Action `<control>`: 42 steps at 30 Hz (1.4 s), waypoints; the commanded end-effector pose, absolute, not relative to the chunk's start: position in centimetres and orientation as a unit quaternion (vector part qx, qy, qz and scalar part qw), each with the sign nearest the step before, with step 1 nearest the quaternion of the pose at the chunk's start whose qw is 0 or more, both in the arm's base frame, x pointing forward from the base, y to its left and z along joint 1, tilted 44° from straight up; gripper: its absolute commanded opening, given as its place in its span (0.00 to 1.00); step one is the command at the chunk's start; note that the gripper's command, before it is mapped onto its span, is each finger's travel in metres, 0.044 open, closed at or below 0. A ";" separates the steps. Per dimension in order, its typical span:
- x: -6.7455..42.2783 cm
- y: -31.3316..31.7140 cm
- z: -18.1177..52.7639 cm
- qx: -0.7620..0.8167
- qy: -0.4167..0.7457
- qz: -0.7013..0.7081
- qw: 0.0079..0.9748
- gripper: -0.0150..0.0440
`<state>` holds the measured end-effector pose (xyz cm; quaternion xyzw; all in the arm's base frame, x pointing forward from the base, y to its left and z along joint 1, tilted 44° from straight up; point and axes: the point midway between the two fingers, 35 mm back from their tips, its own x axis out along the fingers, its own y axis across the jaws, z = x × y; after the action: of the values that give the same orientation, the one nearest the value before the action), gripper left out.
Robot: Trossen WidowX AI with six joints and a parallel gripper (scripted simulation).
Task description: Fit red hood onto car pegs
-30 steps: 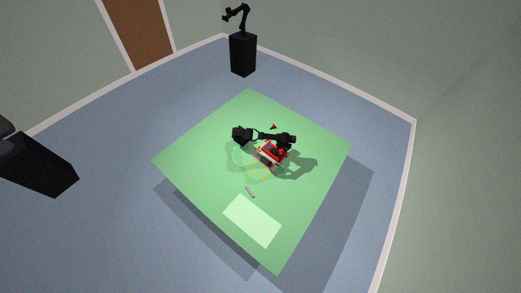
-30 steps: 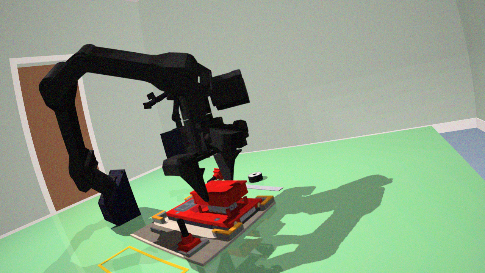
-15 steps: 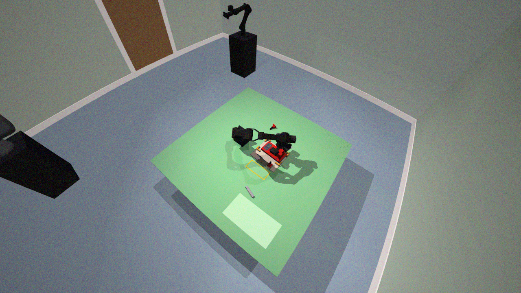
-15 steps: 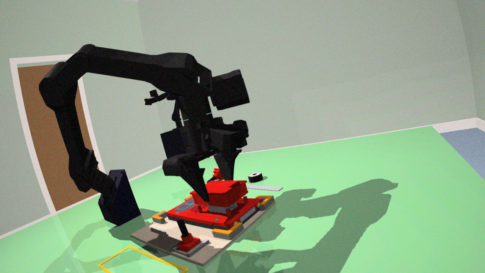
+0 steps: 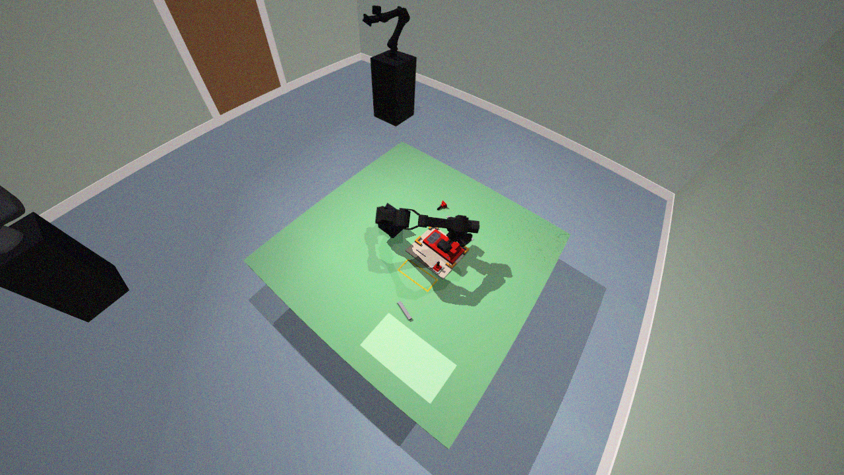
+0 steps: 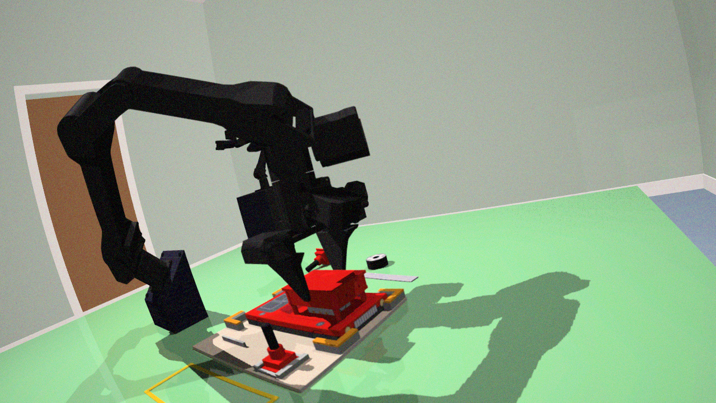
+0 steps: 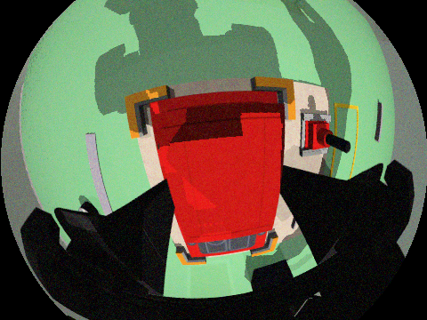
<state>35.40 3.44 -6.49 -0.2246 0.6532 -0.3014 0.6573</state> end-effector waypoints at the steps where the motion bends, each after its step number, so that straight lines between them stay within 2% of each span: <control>1: 35.4 3.2 -6.6 -0.227 0.653 -0.301 0.657 0.25; 42: 35.3 3.5 -6.4 -0.227 0.653 -0.301 0.657 0.25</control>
<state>35.40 3.48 -6.36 -0.2284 0.6522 -0.3003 0.6575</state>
